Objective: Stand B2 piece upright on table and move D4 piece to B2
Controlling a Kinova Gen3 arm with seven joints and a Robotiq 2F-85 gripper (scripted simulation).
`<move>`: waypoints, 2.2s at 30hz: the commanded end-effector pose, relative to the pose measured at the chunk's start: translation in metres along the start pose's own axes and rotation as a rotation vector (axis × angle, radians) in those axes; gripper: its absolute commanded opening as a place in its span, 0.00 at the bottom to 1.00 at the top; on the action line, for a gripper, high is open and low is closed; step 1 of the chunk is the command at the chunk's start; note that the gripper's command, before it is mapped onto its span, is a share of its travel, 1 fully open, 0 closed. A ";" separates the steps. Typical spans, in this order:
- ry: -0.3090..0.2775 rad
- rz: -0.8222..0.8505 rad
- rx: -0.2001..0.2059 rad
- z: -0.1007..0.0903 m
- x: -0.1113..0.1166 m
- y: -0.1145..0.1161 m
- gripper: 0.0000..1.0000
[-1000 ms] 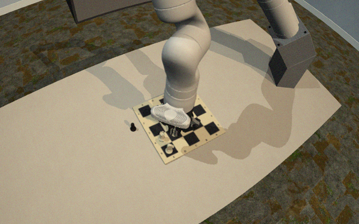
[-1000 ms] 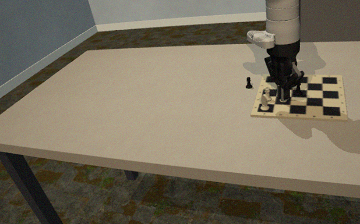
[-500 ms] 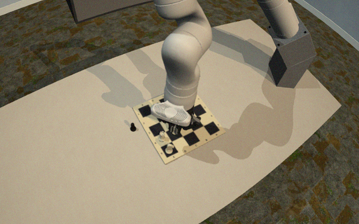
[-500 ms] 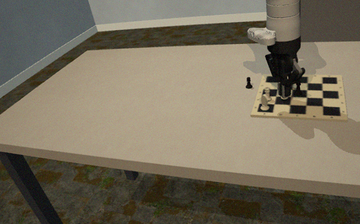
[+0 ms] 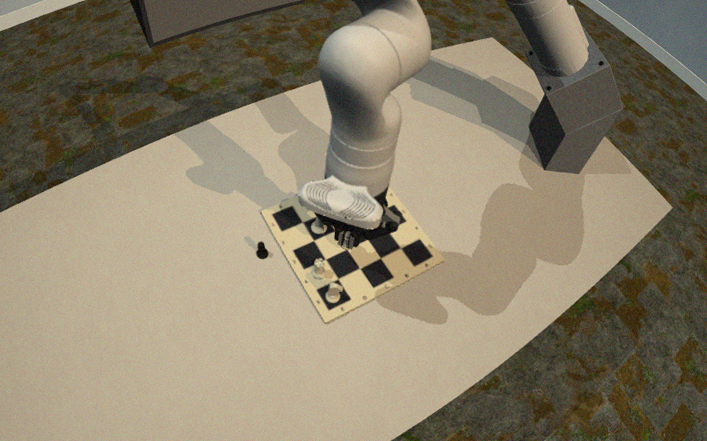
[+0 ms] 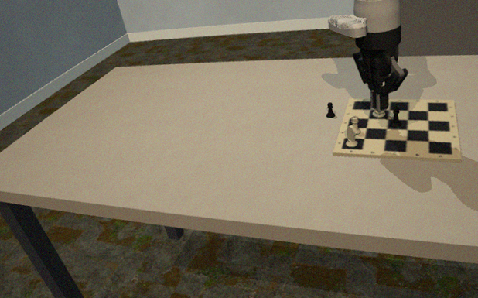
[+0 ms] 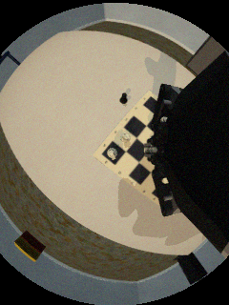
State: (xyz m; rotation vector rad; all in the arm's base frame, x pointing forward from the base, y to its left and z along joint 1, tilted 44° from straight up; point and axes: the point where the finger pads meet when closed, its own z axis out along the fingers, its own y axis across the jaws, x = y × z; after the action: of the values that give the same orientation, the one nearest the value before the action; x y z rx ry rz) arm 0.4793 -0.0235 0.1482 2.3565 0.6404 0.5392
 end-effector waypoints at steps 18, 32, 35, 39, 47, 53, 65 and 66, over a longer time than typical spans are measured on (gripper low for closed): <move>0.026 0.005 0.007 -0.054 0.007 0.000 0.00; 0.026 0.004 0.006 -0.055 0.006 0.000 0.00; 0.026 -0.003 0.002 -0.054 -0.002 0.002 0.00; 0.026 -0.019 -0.006 -0.053 -0.022 0.007 0.00; 0.026 -0.068 -0.001 -0.054 -0.083 0.010 0.00; 0.025 -0.080 0.007 -0.055 -0.099 0.009 0.00; 0.025 -0.080 0.007 -0.055 -0.099 0.009 0.00; 0.025 -0.080 0.007 -0.055 -0.099 0.009 0.00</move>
State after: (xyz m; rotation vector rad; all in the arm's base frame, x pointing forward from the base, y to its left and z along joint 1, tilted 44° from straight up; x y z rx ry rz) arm 0.3746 -0.0602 0.1723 2.3224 0.7458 0.5314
